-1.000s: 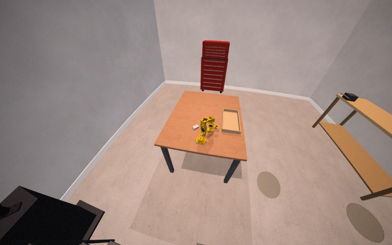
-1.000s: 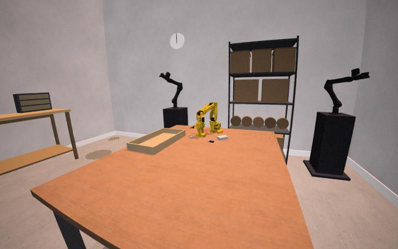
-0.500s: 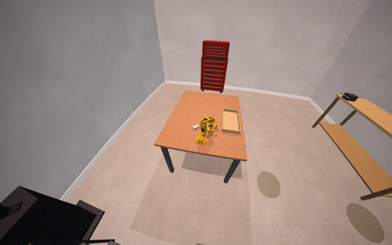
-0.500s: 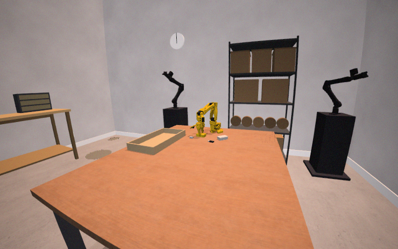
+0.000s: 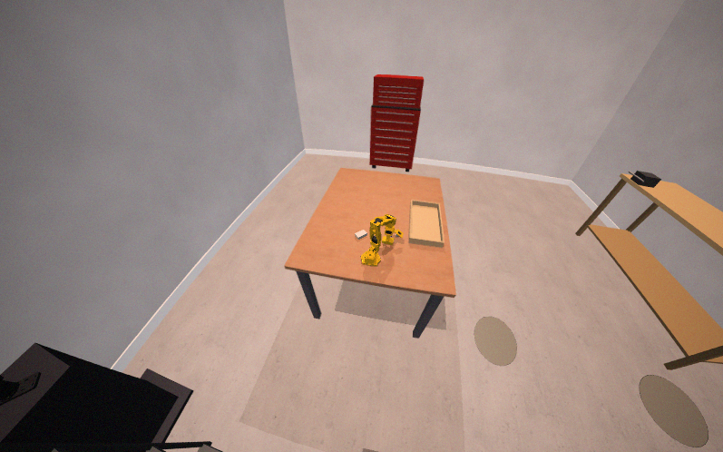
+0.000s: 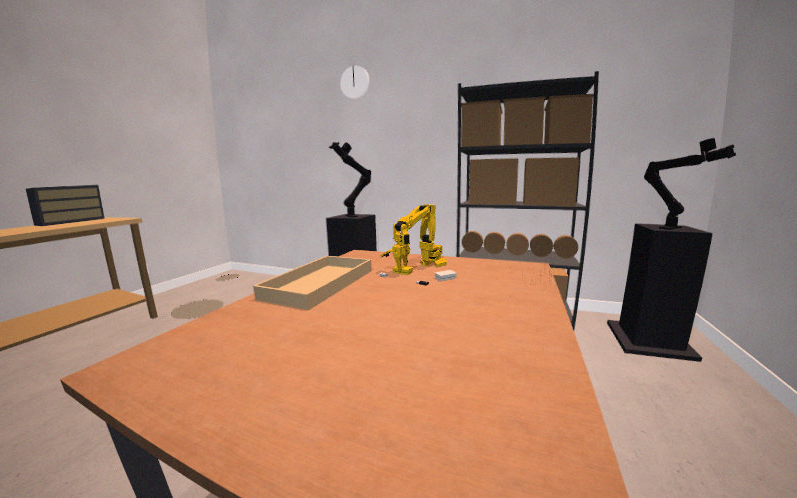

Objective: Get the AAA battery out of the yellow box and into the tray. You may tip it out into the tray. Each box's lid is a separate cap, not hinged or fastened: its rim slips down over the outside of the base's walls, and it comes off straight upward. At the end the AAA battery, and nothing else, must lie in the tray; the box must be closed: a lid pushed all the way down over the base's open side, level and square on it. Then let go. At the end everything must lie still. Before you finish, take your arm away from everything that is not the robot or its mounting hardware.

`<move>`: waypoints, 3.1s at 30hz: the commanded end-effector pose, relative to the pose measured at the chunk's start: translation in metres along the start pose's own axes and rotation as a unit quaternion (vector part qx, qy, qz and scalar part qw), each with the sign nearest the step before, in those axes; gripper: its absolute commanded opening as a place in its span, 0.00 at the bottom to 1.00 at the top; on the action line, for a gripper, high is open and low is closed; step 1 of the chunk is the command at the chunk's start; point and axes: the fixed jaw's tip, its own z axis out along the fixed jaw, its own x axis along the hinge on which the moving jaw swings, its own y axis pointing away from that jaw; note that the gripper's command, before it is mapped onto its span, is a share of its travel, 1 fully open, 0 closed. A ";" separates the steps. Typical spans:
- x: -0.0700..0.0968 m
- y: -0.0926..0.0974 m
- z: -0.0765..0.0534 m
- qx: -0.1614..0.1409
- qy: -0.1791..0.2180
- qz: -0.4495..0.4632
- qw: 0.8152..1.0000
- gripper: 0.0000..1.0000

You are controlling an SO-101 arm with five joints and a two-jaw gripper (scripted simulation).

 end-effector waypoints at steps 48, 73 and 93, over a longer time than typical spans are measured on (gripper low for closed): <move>0.001 0.001 -0.051 -0.006 -0.002 0.001 1.000 0.23; -0.001 0.006 -0.059 -0.006 -0.002 0.001 1.000 0.23; -0.001 0.007 -0.060 -0.006 -0.002 0.001 1.000 0.23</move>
